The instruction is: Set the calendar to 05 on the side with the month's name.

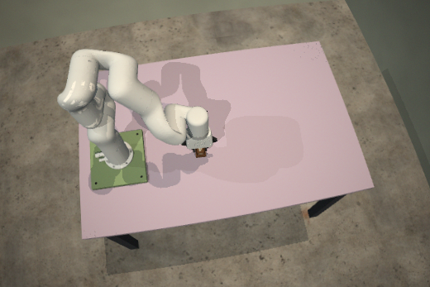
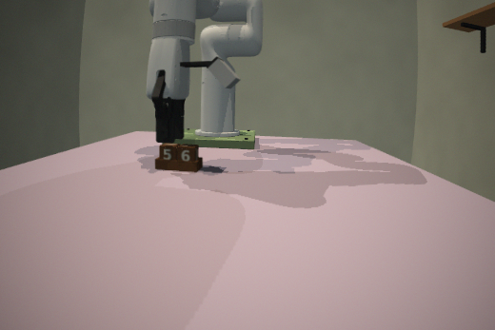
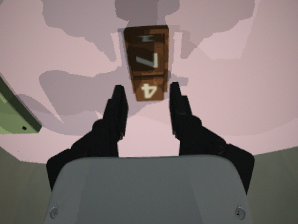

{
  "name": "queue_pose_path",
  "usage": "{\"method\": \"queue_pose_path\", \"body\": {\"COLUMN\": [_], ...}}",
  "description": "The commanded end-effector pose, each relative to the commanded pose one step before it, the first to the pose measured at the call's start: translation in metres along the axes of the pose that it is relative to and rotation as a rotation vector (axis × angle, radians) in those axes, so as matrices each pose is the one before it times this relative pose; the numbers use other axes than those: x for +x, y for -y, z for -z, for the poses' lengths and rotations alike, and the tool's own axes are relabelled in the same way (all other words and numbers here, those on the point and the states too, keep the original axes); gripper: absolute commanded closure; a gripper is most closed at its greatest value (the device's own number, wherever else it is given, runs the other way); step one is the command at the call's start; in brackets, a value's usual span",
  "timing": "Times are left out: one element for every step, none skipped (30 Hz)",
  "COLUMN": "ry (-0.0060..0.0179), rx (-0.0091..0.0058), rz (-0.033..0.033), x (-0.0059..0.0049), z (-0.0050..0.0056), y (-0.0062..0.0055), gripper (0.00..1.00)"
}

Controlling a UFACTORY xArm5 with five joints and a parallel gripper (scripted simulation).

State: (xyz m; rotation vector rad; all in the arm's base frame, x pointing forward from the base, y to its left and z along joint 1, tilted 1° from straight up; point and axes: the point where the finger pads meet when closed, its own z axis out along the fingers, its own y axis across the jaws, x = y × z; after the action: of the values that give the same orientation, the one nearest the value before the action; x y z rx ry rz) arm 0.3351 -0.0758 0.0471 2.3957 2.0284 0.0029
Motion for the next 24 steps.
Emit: {"method": "queue_pose_path", "body": {"ry": [0.00016,0.0,0.0,0.0,0.0,0.0,0.0,0.0,0.0,0.0,0.0,0.0,0.0,0.0,0.0,0.0,0.0,0.0,0.0,0.0,0.0,0.0,0.0,0.0], "rx": [-0.00311,0.0,0.0,0.0,0.0,0.0,0.0,0.0,0.0,0.0,0.0,0.0,0.0,0.0,0.0,0.0,0.0,0.0,0.0,0.0,0.0,0.0,0.0,0.0], "rz": [0.00002,0.0,0.0,0.0,0.0,0.0,0.0,0.0,0.0,0.0,0.0,0.0,0.0,0.0,0.0,0.0,0.0,0.0,0.0,0.0,0.0,0.0,0.0,0.0], "x": [-0.0001,-0.00003,-0.00004,-0.00004,-0.00005,-0.00005,-0.00006,-0.00003,-0.00002,-0.00002,-0.00002,-0.00002,-0.00002,-0.00002,-0.00002,0.0,0.0,-0.00002,-0.00001,-0.00001,-0.00001,-0.00001,-0.00001,0.0], "z": [-0.00012,-0.00075,-0.00092,-0.00108,-0.00122,-0.00135,-0.00145,-0.00155,-0.0016,-0.00163,-0.00163,-0.0016,-0.00155,-0.00147,-0.00136,0.0,0.0,-0.00123,-0.00108,-0.00092,-0.00076,-0.00059,-0.00043,-0.00028], "y": [-0.00117,0.00002,0.00003,0.00004,0.00005,0.00006,0.00007,-0.00001,0.0,0.00001,0.00002,0.00002,0.00001,-0.00002,-0.00001,0.0,0.0,0.0,0.0,0.00001,0.00001,0.00001,0.00001,0.0], "gripper": [0.53,0.53,0.53,0.53,0.53,0.53,0.53,0.53,0.53,0.53,0.53,0.53,0.53,0.53,0.53,0.53,0.53,0.53,0.53,0.53,0.53,0.53,0.53,0.53]}}
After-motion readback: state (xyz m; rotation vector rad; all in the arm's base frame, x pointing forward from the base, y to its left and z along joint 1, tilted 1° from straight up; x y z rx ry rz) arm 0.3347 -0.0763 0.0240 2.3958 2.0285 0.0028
